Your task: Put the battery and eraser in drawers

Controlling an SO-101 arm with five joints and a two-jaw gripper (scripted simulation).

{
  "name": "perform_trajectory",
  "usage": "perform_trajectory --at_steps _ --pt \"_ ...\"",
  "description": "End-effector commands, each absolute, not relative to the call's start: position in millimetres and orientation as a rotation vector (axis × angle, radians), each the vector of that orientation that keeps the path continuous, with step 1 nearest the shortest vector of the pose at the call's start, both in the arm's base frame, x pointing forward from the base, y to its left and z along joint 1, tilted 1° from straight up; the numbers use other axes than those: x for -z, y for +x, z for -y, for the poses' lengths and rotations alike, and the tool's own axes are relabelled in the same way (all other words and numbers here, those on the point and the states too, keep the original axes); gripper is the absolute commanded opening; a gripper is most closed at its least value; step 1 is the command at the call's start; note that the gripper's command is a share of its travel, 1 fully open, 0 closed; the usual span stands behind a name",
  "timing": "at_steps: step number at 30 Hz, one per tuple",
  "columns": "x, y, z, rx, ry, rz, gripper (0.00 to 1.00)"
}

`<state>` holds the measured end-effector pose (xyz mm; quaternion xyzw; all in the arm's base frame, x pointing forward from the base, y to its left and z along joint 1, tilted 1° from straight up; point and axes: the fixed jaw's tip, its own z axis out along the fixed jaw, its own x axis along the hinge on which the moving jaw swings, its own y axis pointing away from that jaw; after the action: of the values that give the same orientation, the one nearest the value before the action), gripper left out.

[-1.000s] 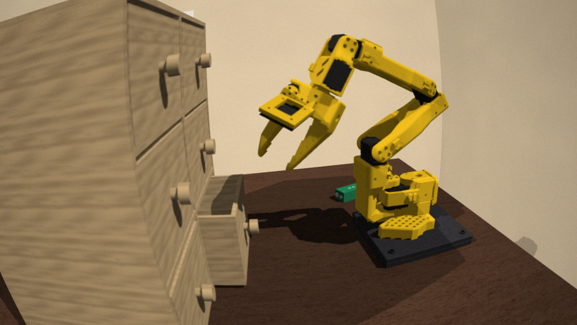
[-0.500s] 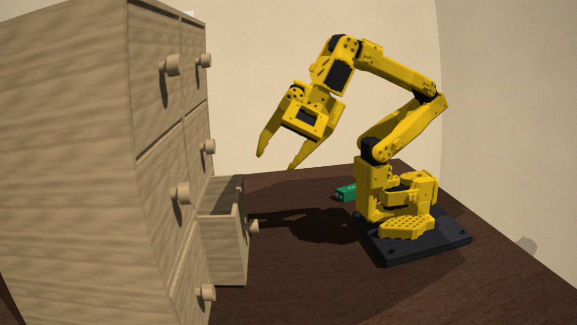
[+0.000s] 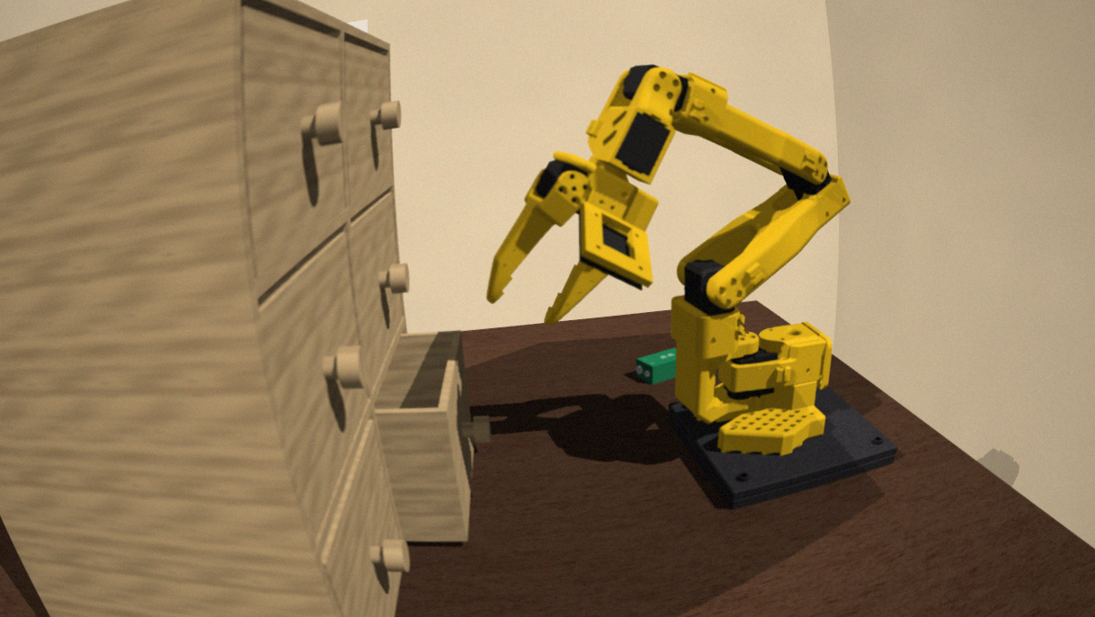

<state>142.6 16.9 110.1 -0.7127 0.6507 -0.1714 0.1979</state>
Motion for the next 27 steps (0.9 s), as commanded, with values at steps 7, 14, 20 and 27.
perform_trajectory --at_steps 7,14,20,27 --pt "-110.4 142.0 -17.6 0.538 -2.238 -1.57 0.21" --pt "-110.5 142.3 -17.3 0.57 -2.348 -1.434 0.21" --pt "-110.8 142.8 -17.1 0.607 -2.469 -1.262 0.21" --pt "-111.1 143.5 -16.9 0.647 -2.597 -1.05 0.21"
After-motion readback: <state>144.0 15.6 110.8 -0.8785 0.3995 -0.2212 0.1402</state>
